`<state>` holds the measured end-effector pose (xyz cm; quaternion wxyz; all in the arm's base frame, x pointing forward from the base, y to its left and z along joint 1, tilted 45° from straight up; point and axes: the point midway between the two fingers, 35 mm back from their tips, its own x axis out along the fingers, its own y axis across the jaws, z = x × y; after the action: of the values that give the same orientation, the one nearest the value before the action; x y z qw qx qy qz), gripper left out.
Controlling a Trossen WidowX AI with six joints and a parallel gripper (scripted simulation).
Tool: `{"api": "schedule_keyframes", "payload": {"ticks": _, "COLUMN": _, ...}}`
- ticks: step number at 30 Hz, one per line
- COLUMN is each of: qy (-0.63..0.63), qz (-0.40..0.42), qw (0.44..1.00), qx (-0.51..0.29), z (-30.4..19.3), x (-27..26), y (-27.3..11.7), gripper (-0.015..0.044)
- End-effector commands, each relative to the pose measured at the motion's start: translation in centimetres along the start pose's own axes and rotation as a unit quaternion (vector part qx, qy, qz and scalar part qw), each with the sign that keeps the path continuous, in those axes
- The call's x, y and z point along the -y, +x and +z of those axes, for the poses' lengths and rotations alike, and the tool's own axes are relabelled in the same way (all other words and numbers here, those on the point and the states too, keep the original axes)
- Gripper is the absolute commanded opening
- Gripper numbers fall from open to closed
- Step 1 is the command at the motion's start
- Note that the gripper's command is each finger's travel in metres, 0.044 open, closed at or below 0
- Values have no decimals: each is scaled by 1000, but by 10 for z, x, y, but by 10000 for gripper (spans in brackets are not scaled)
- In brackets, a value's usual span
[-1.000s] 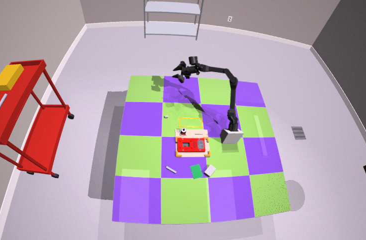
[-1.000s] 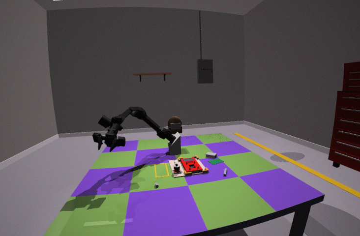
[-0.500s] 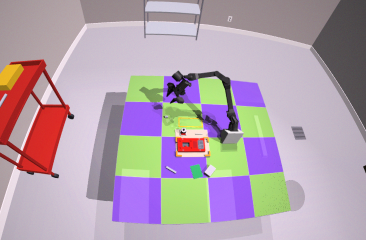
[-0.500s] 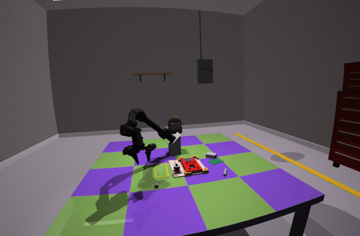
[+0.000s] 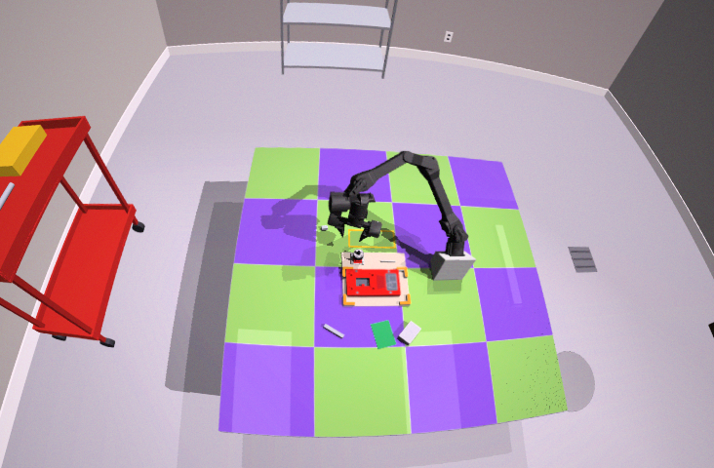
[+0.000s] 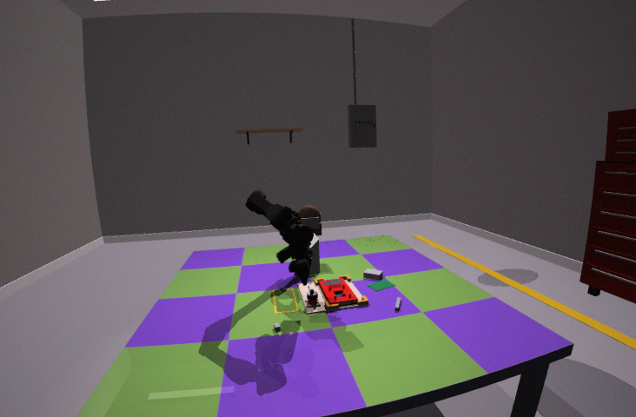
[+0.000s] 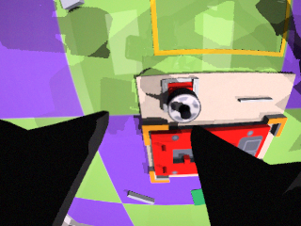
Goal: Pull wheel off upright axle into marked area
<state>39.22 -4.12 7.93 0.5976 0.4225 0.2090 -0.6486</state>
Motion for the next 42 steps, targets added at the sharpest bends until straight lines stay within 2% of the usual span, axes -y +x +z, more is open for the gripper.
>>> {"api": "schedule_keyframes", "payload": {"ticks": 1, "qy": -118, "qz": -28, "qw": 990, "qx": 66, "z": -19, "x": 31, "y": 3, "gripper": 300}}
{"api": "schedule_keyframes", "payload": {"ticks": 15, "qy": -124, "qz": -30, "qw": 989, "qx": 70, "z": -21, "x": 38, "y": 4, "gripper": 300}}
{"api": "schedule_keyframes", "payload": {"ticks": 26, "qy": -124, "qz": -29, "qw": 989, "qx": 71, "z": -11, "x": 40, "y": 71, "gripper": 300}}
{"api": "schedule_keyframes", "payload": {"ticks": 31, "qy": -124, "qz": -29, "qw": 989, "qx": 71, "z": -10, "x": 40, "y": 76, "gripper": 300}}
{"api": "schedule_keyframes", "payload": {"ticks": 35, "qy": -120, "qz": -33, "qw": 990, "qx": 70, "z": -10, "x": 40, "y": 73, "gripper": 195}}
{"api": "schedule_keyframes", "payload": {"ticks": 42, "qy": -120, "qz": -33, "qw": 990, "qx": 70, "z": -10, "x": 40, "y": 73, "gripper": 148}}
